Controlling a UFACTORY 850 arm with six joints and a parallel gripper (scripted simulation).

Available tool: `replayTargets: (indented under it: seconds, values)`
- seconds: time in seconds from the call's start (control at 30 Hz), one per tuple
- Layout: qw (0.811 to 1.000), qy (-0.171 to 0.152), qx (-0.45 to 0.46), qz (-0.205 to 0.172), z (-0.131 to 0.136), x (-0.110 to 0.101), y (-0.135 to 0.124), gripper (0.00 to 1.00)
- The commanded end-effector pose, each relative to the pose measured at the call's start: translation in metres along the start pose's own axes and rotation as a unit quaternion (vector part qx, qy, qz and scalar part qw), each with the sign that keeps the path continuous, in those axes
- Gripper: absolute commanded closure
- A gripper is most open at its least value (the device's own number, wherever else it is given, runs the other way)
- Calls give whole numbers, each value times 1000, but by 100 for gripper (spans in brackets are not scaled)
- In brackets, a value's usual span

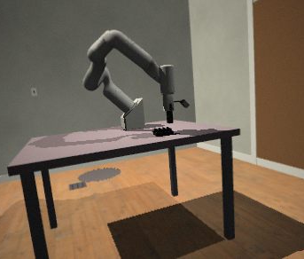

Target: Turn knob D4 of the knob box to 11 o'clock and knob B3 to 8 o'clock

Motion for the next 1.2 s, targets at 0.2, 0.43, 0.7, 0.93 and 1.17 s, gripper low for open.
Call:
replayTargets:
  seconds: [0.2, 0.43, 0.7, 0.93, 1.17]
  values:
    - [1000, -1, 0, 1, 1, 12, 0, 81]
    - [1000, -1, 0, 1, 1, 19, 0, 81]
    - [1000, -1, 0, 0, 1, 25, 0, 81]
    - [1000, -1, 0, 0, 1, 28, 0, 81]
    - [1000, -1, 0, 0, 1, 28, 0, 81]
Point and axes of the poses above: the point where the finger pads meet when closed, its own x axis out along the fingers, its own z axis across the jaws, y = z × x, the point moved 7 cm from there along -x, back along the fingers, and after that the axes turned 1 degree about x, right-handed, at the moved point
